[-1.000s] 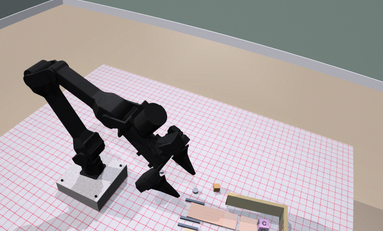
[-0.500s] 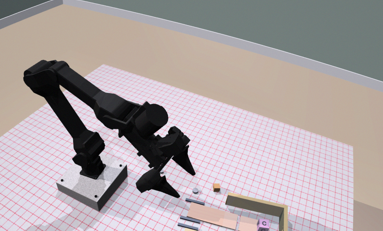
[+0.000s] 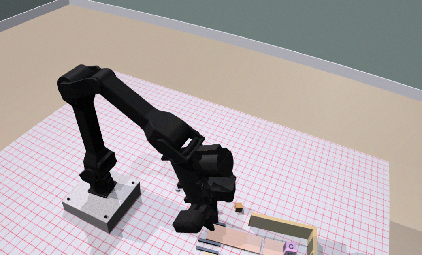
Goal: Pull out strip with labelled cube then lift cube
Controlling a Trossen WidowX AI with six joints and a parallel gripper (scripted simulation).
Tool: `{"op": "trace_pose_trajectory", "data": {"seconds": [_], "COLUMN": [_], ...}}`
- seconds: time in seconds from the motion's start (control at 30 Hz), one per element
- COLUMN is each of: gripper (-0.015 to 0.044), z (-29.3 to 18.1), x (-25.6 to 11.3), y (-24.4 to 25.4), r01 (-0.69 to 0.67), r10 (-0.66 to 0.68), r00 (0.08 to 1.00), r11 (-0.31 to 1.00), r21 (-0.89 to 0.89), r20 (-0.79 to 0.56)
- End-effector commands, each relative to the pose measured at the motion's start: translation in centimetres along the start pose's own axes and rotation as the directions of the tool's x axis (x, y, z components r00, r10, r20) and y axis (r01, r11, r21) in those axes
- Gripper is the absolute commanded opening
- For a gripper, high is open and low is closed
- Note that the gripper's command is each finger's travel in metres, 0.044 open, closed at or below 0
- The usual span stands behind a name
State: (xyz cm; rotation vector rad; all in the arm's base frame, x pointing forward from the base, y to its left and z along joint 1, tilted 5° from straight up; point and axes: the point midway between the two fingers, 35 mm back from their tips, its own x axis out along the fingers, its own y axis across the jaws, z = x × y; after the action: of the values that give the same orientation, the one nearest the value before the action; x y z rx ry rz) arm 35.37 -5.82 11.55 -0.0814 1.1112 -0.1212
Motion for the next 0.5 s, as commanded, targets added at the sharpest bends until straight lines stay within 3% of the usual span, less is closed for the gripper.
{"op": "trace_pose_trajectory", "data": {"seconds": [0.0,0.2,0.47], "gripper": [0.0,0.0,0.0], "z": [0.1,-0.6,-0.7], "x": [3.2,7.1,7.5], "y": [-0.4,-0.8,-0.9], "r01": [-0.043,-0.121,-0.131], "r10": [0.031,0.067,0.071], "r00": [0.976,0.891,0.878], "r11": [0.998,0.988,0.987], "r21": [-0.055,-0.093,-0.095], "r20": [-0.214,-0.45,-0.474]}}
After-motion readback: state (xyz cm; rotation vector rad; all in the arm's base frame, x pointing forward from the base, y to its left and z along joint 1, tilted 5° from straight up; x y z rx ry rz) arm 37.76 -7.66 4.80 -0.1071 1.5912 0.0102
